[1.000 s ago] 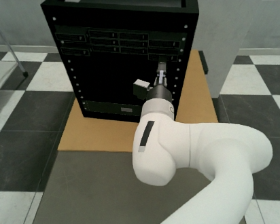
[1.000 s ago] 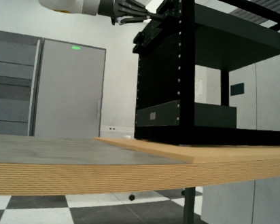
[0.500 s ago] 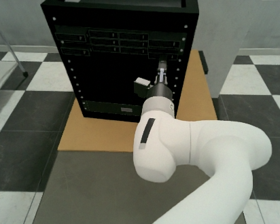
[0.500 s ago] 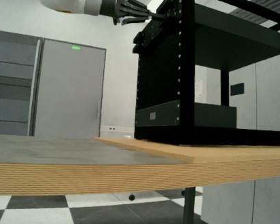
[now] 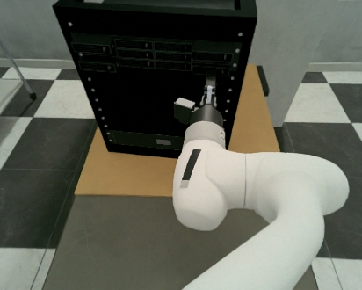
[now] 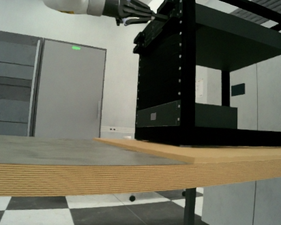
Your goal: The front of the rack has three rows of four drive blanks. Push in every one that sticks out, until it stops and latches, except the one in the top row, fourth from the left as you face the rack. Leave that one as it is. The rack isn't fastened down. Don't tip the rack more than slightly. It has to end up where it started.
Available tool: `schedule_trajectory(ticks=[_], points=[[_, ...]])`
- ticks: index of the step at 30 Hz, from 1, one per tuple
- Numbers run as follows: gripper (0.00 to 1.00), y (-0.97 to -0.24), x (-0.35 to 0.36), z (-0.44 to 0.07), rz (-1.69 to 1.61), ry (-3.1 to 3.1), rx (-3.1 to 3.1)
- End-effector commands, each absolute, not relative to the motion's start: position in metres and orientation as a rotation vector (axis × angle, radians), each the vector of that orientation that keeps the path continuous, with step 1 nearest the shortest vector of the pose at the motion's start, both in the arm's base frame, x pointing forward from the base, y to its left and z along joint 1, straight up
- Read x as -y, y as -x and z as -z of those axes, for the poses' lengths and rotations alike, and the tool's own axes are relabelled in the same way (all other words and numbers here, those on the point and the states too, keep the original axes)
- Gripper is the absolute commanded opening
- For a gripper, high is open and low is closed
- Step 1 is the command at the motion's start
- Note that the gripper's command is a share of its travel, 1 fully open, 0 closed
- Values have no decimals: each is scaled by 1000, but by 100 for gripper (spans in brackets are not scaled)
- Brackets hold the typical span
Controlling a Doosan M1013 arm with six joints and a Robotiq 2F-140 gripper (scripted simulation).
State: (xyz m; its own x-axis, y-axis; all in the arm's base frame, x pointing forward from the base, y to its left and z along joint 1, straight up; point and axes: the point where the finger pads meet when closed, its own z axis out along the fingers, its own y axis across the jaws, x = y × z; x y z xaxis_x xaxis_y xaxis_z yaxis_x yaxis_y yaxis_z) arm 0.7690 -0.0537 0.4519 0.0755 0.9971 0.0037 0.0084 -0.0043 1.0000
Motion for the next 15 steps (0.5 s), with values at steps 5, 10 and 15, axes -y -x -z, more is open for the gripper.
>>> schedule_trajectory(ticks=[5, 10, 15], points=[[10, -774, 50, -456, -1156, -1243, -1156], [10, -776, 48, -456, -1156, -1243, -1156], [10, -776, 48, -456, -1156, -1243, -1156]])
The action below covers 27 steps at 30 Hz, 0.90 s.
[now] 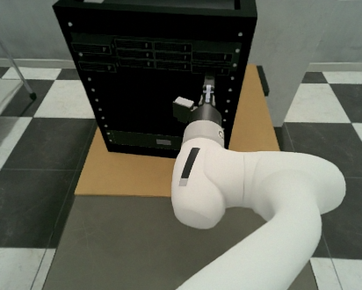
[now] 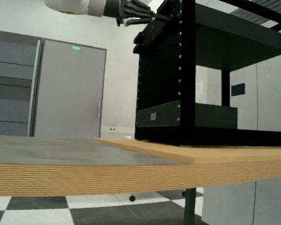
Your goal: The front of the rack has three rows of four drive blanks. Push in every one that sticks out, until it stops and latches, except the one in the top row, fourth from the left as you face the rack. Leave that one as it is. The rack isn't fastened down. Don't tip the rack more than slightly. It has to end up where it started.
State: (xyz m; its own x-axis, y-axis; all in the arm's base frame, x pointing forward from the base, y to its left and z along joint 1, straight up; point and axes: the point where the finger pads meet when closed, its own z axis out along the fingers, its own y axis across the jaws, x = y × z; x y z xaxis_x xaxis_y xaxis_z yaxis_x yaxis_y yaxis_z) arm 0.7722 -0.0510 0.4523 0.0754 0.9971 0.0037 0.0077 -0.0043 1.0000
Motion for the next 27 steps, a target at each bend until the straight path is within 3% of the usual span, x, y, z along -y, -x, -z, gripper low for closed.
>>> schedule_trajectory(ticks=[1, 27], points=[[10, -776, 48, -456, -1156, -1243, -1156], [10, -782, 49, -456, -1156, -1243, -1156]])
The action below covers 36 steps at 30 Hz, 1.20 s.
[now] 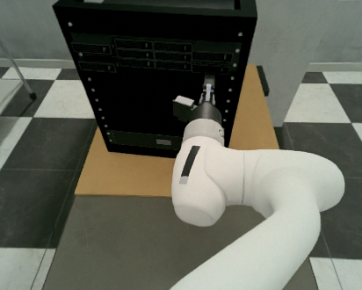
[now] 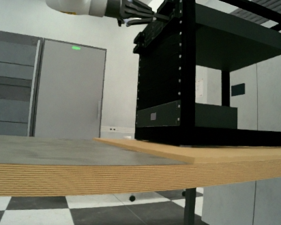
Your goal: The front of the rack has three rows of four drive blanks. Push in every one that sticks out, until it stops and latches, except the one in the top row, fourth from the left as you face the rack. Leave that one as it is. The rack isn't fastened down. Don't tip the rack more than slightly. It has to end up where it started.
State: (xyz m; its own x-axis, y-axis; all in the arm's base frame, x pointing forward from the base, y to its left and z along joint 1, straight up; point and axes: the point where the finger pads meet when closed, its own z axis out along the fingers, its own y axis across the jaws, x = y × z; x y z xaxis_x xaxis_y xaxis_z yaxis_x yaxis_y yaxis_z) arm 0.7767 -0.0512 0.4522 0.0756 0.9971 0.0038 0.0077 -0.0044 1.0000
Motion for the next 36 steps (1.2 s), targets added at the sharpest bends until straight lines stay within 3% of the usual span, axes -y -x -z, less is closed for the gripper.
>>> schedule_trajectory(ticks=[1, 36], points=[[10, -782, 49, -456, -1156, -1243, -1156], [10, -786, 49, -456, -1156, -1243, -1156]])
